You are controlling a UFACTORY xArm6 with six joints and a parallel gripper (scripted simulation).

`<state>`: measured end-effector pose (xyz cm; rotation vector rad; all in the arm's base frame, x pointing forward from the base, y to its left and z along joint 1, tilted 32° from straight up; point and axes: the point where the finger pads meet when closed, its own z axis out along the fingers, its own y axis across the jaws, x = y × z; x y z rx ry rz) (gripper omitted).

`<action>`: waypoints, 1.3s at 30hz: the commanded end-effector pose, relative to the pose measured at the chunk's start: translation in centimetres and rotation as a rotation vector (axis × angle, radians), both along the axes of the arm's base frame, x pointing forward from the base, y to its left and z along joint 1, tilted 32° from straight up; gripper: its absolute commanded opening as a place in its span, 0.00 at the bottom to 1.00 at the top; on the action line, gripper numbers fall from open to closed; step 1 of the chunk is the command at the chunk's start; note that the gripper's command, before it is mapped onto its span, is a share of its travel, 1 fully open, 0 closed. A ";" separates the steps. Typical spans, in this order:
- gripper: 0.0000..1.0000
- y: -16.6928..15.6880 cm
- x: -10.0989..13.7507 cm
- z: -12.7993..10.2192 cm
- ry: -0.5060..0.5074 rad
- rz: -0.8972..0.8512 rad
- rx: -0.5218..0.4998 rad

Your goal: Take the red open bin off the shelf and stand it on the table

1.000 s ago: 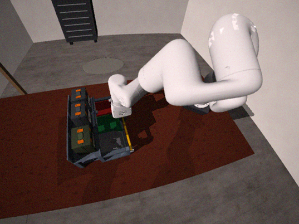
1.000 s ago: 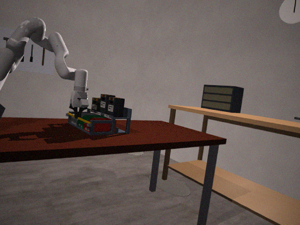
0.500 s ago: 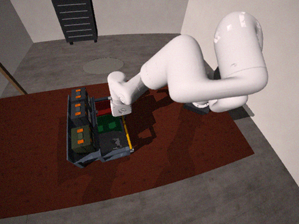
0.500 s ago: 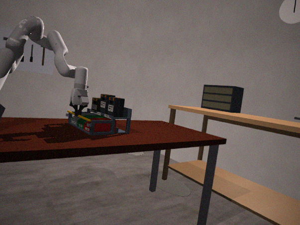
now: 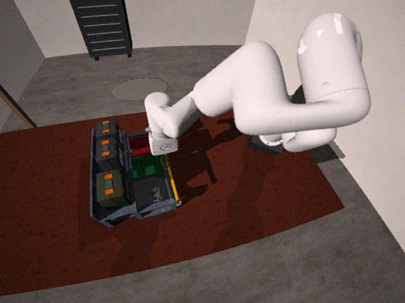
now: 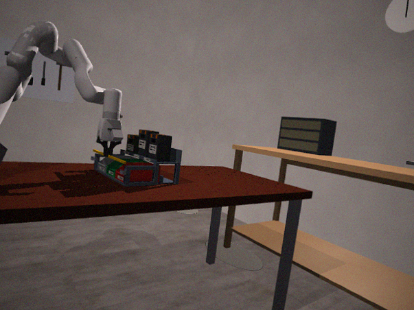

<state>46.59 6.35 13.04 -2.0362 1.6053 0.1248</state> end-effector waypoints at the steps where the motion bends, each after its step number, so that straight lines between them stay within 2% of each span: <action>1: 0.00 -0.1 0.1 0.2 -0.003 -0.001 0.000; 21: 0.00 0.0 0.1 0.0 -0.003 -0.001 0.000; 26: 0.00 -0.5 -3.5 -1.5 -0.003 -0.001 0.000; 38: 0.00 -0.5 -3.5 -1.5 -0.003 -0.001 0.000; 39: 0.00 -0.6 -4.2 -1.7 -0.003 -0.001 -0.001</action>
